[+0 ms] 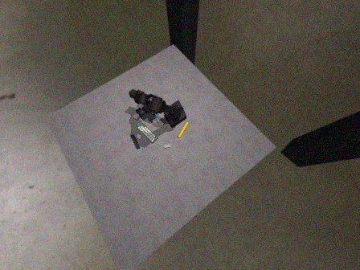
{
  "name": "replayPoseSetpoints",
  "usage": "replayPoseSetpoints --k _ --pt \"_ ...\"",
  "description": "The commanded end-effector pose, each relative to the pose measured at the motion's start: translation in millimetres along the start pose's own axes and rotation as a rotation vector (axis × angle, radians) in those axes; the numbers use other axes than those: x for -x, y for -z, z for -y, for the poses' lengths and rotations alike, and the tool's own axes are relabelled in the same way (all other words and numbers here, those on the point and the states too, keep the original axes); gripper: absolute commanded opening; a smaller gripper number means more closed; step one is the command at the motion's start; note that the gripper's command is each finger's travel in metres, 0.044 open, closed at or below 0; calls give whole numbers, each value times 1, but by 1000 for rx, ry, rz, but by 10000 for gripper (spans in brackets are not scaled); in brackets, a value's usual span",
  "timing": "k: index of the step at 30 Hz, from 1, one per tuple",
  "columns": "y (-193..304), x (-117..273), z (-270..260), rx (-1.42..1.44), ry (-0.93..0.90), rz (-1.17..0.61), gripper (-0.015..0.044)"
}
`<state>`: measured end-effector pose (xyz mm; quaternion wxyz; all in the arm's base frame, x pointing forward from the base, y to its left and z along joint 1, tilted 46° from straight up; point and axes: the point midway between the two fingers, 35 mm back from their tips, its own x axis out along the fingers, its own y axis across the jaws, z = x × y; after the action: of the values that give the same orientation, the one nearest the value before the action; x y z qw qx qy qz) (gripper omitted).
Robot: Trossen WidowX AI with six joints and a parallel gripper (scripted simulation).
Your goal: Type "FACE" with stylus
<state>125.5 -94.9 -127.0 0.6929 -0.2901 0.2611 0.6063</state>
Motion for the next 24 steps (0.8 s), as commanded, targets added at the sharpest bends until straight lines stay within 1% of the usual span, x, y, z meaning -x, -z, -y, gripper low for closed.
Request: replayPoseSetpoints --k 1,19,24 --pt "-1 -7 1 -3 4 3 0" --pt "-2 -36 0 -3 4 5 0" --pt "-2 -38 0 -3 4 5 0"
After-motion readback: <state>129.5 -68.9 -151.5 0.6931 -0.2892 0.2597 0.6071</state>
